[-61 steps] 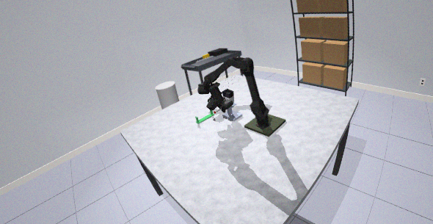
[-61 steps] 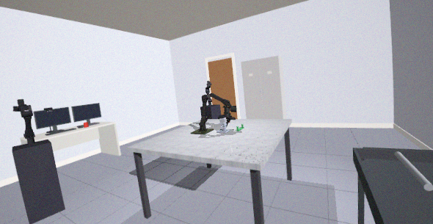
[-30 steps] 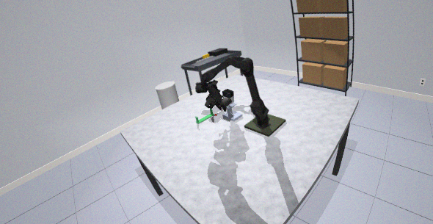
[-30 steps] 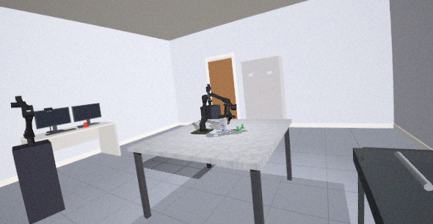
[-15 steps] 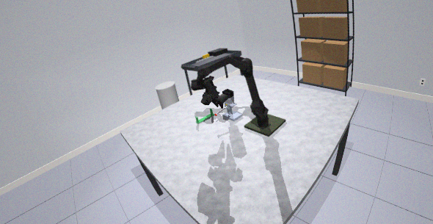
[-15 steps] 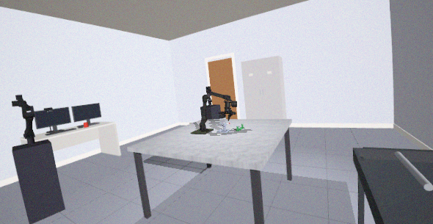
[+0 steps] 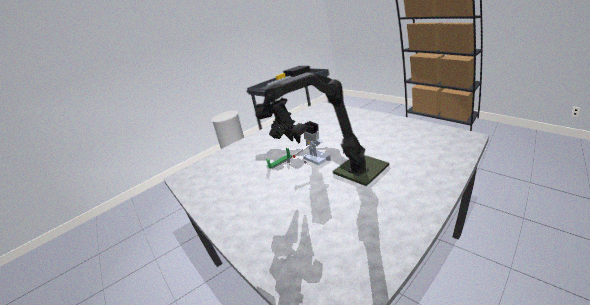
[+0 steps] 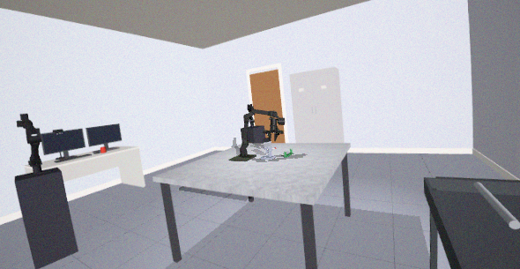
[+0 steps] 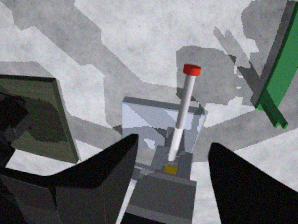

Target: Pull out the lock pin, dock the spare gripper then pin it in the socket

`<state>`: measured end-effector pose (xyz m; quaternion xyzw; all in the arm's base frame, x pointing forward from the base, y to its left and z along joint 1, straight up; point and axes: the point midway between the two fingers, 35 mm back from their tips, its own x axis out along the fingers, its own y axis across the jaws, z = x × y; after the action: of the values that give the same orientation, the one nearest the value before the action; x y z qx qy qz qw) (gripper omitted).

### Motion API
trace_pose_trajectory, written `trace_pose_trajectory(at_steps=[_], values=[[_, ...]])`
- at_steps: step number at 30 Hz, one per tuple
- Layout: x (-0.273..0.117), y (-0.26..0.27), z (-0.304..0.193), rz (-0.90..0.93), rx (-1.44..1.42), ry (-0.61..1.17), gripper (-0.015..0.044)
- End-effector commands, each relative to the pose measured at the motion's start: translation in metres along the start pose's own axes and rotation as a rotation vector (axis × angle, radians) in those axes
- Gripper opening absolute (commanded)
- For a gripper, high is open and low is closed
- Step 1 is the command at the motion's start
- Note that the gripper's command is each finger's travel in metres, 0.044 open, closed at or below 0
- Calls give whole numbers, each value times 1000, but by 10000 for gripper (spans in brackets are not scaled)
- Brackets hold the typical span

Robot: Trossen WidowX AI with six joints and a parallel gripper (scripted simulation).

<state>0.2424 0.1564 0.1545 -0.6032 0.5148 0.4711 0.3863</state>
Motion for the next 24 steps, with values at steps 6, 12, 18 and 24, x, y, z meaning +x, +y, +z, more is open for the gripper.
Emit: trace_pose_trajectory(at_steps=[6, 12, 18, 24], values=[[1, 0, -1, 3, 0, 1, 384], [1, 0, -1, 3, 0, 1, 440], [1, 0, -1, 3, 0, 1, 440], [1, 0, -1, 3, 0, 1, 440]])
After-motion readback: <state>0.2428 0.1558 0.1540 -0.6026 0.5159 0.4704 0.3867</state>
